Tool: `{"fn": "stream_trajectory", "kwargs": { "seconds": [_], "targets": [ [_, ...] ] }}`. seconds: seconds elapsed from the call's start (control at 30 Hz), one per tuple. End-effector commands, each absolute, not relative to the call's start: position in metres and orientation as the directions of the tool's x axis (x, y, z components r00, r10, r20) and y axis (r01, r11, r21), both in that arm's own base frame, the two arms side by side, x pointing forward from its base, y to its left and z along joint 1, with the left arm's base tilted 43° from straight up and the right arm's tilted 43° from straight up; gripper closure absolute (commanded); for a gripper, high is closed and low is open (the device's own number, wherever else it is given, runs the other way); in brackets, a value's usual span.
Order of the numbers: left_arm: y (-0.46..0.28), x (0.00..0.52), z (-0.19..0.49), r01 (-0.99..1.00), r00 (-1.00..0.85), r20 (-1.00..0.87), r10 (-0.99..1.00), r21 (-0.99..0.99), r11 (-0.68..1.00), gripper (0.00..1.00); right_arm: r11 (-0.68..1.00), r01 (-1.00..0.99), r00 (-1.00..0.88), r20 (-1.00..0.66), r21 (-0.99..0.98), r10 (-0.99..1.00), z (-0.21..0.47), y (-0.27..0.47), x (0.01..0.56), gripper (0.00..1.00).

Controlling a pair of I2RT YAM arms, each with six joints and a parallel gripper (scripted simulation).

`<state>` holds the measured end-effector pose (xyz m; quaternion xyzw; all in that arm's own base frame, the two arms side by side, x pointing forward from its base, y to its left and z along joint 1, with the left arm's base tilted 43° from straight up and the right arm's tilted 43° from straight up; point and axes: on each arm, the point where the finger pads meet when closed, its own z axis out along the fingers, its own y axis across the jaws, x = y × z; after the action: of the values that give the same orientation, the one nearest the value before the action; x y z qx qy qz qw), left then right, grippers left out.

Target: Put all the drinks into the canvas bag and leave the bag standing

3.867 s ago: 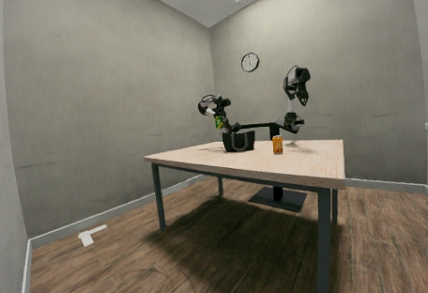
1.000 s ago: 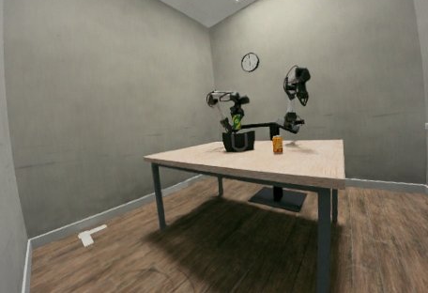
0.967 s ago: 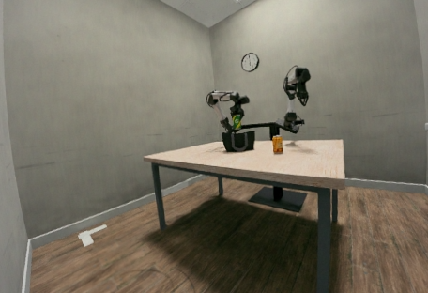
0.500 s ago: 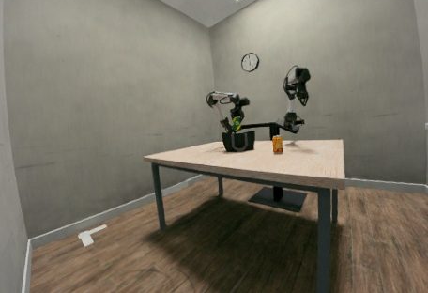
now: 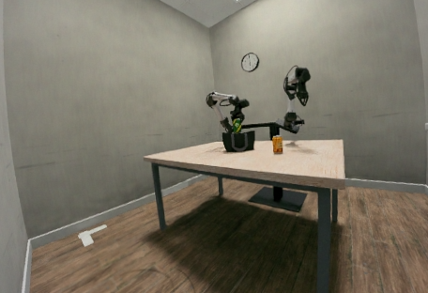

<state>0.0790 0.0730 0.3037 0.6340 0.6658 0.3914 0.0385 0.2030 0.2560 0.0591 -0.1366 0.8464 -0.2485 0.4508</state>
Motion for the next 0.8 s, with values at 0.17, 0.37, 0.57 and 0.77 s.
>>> {"fn": "stream_trajectory", "kwargs": {
  "seconds": [0.17,0.37,0.57,0.77],
  "targets": [
    [0.070,0.075,0.308,0.805,-0.203,0.448,0.871,0.582,-0.112,0.14,0.869,-0.013,-0.509,-0.745,-0.494,-0.430,0.065,0.262,0.211,0.30],
    [0.070,0.075,0.308,0.805,-0.203,0.448,0.871,0.582,-0.112,0.14,0.870,-0.017,-0.506,-0.746,-0.493,-0.433,0.063,0.263,0.210,0.30],
    [0.070,0.075,0.308,0.805,-0.203,0.448,0.871,0.582,-0.112,0.14,0.868,-0.010,-0.510,-0.744,-0.497,-0.431,0.055,0.256,0.218,0.30],
    [0.070,0.075,0.308,0.805,-0.203,0.448,0.871,0.582,-0.112,0.14,0.870,0.005,-0.515,-0.747,-0.494,-0.421,0.049,0.250,0.226,0.30]
  ]
}}
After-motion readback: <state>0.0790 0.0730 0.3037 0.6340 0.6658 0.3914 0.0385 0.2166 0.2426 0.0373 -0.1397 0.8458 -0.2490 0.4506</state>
